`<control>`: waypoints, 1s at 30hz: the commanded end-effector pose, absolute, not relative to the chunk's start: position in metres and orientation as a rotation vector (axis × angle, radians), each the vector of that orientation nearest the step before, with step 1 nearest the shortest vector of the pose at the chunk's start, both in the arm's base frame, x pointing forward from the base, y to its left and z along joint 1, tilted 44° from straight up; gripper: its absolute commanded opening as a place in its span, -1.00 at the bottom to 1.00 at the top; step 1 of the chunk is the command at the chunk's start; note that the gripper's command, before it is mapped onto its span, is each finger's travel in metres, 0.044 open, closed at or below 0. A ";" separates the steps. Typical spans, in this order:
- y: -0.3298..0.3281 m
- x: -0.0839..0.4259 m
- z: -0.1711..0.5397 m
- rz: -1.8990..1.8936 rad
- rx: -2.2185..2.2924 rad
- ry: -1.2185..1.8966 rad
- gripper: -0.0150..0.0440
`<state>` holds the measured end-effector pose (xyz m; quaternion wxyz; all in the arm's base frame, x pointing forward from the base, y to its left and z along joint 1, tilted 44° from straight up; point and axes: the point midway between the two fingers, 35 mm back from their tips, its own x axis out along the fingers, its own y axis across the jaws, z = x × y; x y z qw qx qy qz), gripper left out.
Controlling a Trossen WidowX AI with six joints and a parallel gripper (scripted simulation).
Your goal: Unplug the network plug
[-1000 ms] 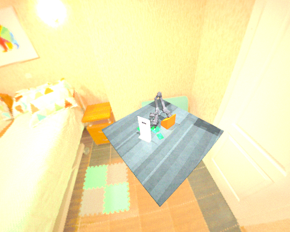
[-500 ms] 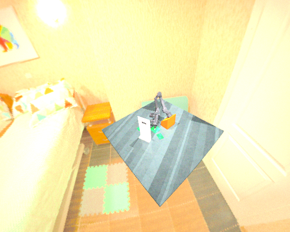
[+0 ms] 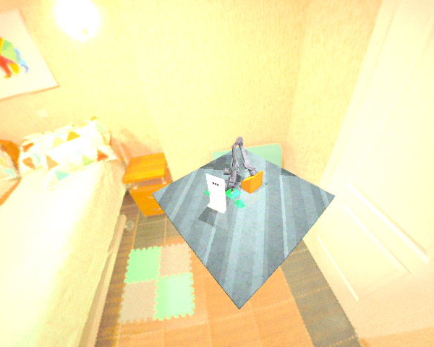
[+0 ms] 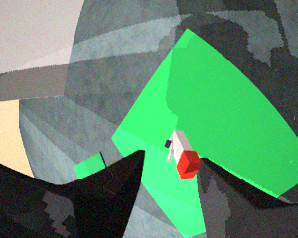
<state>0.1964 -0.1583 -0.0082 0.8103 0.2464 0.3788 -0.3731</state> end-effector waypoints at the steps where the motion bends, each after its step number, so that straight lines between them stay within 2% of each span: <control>1: -0.157 0.195 -0.006 -0.801 0.528 0.807 0.04; 30: -0.150 0.188 0.007 -0.799 0.527 0.810 0.04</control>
